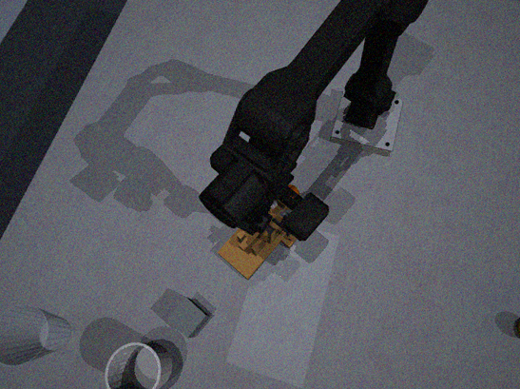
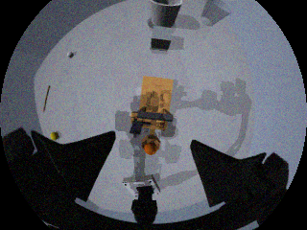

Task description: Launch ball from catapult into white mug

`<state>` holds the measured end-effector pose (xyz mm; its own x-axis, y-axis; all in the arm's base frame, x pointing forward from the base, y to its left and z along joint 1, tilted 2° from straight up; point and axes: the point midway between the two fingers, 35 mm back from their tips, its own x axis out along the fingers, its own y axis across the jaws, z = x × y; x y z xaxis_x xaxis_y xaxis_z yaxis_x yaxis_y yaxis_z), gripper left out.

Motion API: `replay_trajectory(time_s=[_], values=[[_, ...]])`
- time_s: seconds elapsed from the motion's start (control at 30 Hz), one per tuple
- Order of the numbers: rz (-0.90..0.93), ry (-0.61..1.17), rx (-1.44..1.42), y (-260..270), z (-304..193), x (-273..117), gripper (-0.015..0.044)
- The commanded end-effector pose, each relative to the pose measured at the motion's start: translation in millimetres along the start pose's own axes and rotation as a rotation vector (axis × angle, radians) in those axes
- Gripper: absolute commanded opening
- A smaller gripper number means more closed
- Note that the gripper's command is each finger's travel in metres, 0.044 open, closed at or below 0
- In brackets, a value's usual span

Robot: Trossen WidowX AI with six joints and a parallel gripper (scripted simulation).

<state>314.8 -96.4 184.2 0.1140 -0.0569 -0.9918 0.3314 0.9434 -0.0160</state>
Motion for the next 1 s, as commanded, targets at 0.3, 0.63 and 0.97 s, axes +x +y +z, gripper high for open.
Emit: replay_trajectory(time_s=[0.3, 0.63, 0.97], values=[[0.032, -0.441, 0.052, 5, 121, -33, 0.044], [0.058, -0.725, 0.088, 6, 191, -71, 0.044], [0.058, -0.725, 0.088, 6, 191, -71, 0.044]])
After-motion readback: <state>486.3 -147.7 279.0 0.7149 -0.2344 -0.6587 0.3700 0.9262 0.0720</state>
